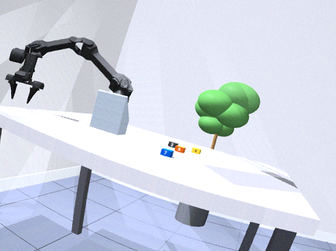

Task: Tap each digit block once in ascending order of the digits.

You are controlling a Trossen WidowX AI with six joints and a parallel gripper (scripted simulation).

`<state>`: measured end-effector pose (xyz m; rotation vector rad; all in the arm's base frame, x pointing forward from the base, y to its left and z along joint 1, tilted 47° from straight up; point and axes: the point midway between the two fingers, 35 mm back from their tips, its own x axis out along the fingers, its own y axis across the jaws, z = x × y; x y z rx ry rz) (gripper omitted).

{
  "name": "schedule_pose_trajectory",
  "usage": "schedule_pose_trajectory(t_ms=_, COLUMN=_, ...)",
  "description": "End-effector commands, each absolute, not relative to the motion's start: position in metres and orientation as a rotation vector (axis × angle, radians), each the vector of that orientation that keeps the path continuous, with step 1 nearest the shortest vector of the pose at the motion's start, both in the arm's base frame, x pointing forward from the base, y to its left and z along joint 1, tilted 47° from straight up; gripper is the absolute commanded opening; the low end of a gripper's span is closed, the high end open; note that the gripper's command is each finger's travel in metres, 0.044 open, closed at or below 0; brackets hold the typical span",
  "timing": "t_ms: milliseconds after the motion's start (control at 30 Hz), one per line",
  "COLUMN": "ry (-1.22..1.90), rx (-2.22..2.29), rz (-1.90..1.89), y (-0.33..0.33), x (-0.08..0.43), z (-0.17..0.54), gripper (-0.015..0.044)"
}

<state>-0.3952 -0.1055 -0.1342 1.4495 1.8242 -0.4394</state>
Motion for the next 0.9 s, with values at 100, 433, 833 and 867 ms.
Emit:
schedule_pose_trajectory(t_ms=100, ry=1.817, rx=1.338, rz=-0.415, y=-0.155, x=-0.367, z=-0.139, gripper=0.04)
schedule_pose_trajectory(t_ms=433, ry=1.76, rx=1.059, rz=-0.292, y=-0.268, x=-0.252, z=-0.146, gripper=0.04)
schedule_pose_trajectory(t_ms=833, ry=1.666, rx=0.82, rz=-0.088, y=-0.333, x=-0.075, z=-0.138, gripper=0.04)
schedule_pose_trajectory(t_ms=867, ry=1.657, rx=0.804, rz=-0.068, y=-0.335, x=-0.06, z=-0.137, gripper=0.04)
